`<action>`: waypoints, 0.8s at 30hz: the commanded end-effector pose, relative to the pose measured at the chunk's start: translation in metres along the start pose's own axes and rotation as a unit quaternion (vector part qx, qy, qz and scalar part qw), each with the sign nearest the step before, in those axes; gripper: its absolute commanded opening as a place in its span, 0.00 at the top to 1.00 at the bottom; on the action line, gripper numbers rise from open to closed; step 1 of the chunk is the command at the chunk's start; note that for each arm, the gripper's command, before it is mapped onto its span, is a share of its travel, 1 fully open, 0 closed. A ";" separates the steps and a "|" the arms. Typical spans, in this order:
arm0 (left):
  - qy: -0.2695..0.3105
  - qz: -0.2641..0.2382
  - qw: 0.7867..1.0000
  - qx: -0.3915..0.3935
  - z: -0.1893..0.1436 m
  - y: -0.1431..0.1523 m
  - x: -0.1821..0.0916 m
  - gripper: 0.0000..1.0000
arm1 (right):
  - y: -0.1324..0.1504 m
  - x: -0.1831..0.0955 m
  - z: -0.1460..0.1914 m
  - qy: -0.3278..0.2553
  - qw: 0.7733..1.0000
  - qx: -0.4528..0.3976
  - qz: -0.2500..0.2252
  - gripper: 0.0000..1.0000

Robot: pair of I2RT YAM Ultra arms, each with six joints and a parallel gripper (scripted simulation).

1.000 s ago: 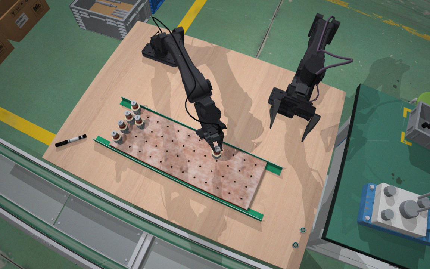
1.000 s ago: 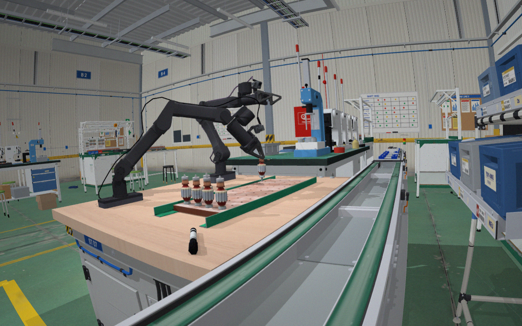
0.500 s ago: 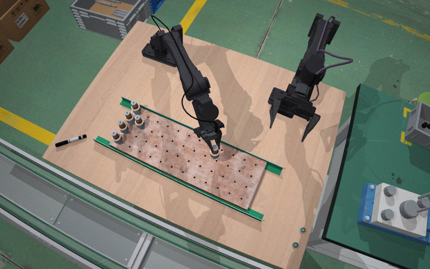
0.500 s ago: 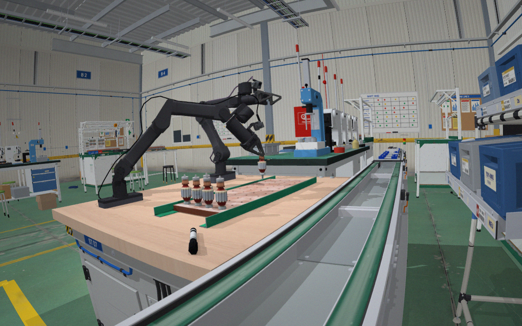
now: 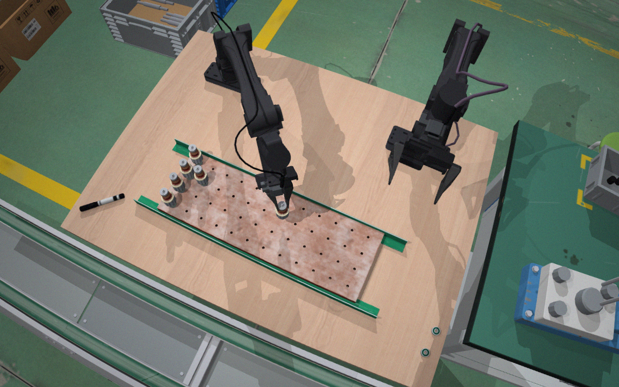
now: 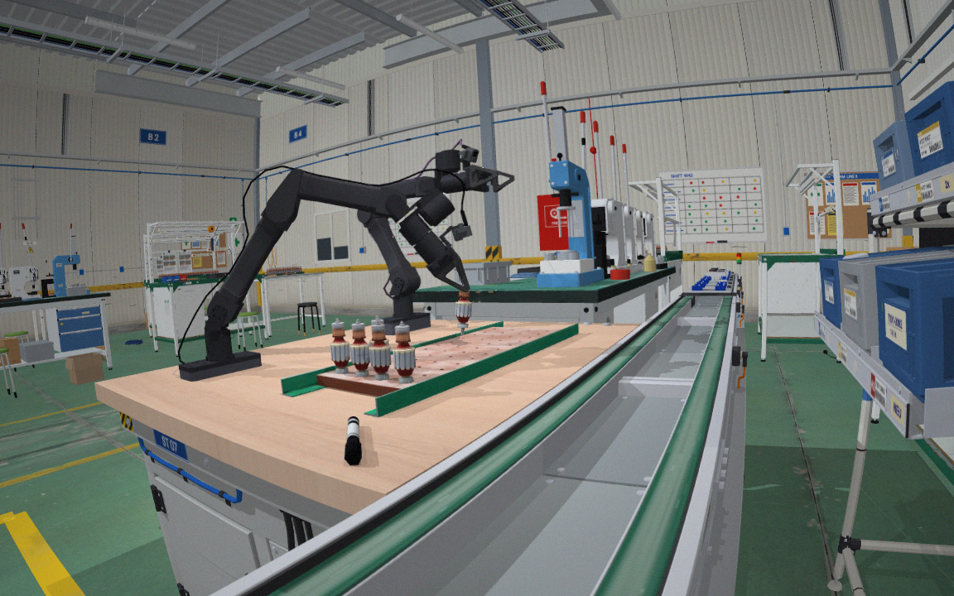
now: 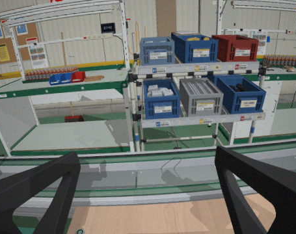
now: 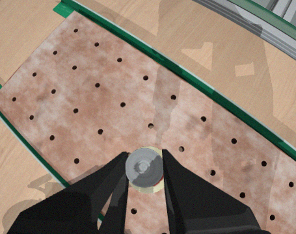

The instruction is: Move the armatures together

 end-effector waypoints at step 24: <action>0.005 -0.015 1.000 0.002 0.000 -0.015 -0.001 0.00 | 0.003 -0.098 -0.087 0.075 0.983 0.117 -0.122 0.99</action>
Point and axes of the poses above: on each arm, the point where the finger pads meet when closed, its own x axis out along the fingers, its own z axis across the jaws, y = z × x, the point moved 7 cm from there along -x, back along the fingers, and after that the axes turned 11 degrees about x, right-handed, at the moved point
